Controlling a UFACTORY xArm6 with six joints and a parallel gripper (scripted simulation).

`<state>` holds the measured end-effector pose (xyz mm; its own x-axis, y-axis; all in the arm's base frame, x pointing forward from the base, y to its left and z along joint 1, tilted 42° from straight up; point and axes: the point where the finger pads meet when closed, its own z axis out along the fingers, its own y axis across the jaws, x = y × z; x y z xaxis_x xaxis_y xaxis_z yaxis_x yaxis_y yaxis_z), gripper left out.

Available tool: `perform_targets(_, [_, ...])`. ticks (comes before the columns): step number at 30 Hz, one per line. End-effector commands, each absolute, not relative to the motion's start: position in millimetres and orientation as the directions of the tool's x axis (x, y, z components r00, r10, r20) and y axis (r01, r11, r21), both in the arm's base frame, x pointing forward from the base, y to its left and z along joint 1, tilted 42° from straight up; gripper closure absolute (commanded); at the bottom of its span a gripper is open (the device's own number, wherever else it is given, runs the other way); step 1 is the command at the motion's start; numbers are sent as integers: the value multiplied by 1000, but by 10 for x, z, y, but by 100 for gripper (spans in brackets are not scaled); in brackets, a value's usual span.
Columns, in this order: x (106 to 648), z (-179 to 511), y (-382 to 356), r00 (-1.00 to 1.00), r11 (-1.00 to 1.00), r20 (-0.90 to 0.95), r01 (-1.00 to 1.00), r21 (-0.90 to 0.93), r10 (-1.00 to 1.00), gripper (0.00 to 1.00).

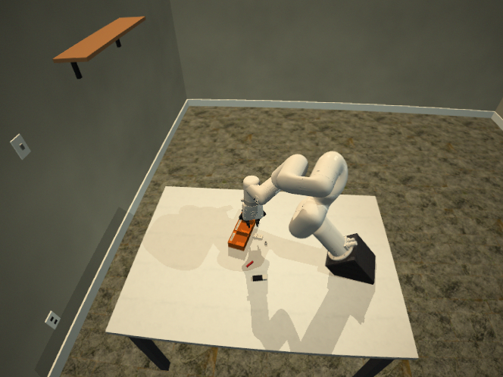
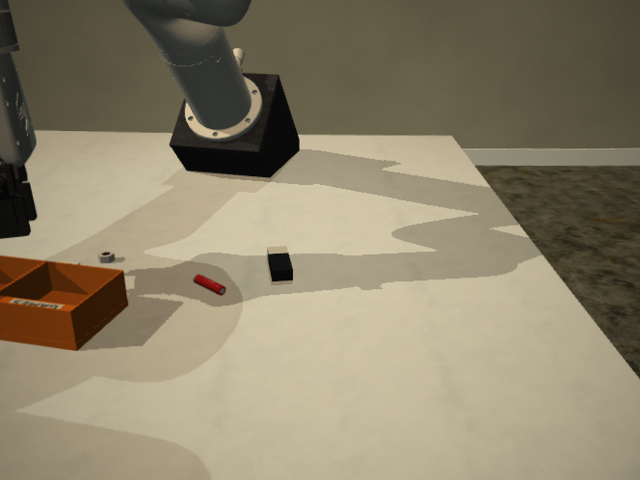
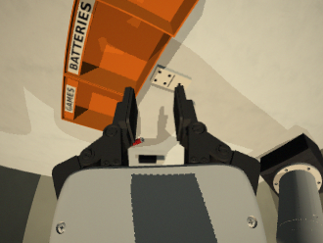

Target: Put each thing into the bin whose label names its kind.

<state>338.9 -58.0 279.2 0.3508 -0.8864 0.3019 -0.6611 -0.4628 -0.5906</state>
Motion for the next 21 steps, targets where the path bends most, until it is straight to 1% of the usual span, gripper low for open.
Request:
perform_targets(1, [3243, 2721, -204, 440, -596, 401, -601, -533, -803, 62])
perform_targets(8, [3073, 2566, 333, 579, -767, 503, -474, -433, -642, 62])
perform_targets(10, [3073, 2566, 333, 579, -767, 503, -474, -433, -642, 62])
perform_targets(11, [3048, 2544, 410, 624, -825, 540, -414, -385, -565, 62])
perform_targets(21, [2805, 2321, 1178, 730, -957, 620, -190, -221, -288, 62])
